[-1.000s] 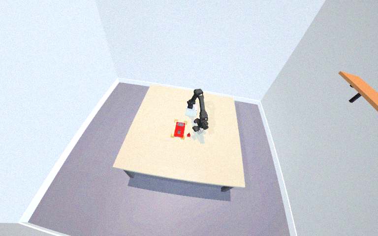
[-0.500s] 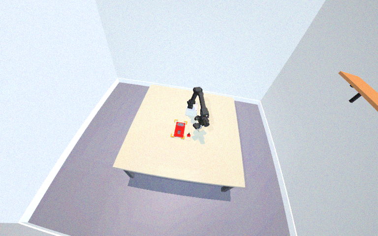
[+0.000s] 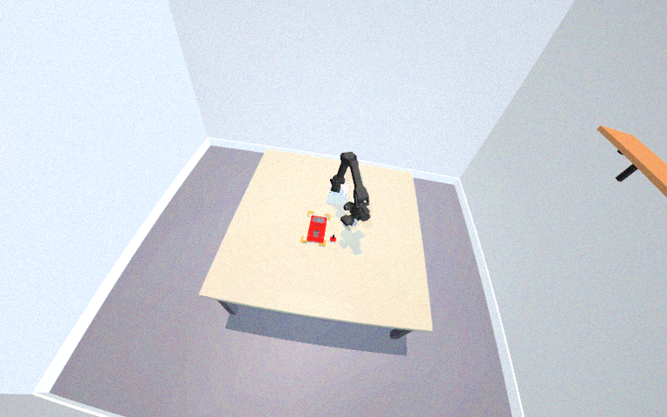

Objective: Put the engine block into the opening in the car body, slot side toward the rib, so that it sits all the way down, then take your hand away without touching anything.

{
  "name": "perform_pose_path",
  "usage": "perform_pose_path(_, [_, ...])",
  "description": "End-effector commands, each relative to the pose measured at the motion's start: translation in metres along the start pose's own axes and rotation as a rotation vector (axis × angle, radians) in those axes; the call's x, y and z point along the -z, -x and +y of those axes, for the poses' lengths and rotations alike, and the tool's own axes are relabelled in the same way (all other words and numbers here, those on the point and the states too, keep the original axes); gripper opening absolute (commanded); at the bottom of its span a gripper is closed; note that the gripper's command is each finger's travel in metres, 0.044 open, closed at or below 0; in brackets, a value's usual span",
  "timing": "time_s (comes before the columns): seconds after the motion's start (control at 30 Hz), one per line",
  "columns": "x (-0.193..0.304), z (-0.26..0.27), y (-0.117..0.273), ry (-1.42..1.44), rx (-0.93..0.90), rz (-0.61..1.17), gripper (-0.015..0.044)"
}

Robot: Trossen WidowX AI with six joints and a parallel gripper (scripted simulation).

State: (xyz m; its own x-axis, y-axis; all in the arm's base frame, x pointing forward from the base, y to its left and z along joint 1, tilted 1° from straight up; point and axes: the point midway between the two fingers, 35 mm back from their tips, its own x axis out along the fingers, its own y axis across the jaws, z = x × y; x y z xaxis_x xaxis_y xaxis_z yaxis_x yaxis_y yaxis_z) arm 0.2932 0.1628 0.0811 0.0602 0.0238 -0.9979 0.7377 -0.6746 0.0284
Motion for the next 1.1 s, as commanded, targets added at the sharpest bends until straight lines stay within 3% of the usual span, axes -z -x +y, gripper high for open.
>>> perform_pose_path(0.0, [-0.004,-0.002,-0.014,0.003,0.008,-0.013,0.0000])
perform_pose_path(0.4, [-0.007,-0.001,-0.011,0.001,0.009,0.100,0.0000])
perform_pose_path(1.07, [-0.027,0.000,-0.020,0.001,0.008,0.709,0.0000])
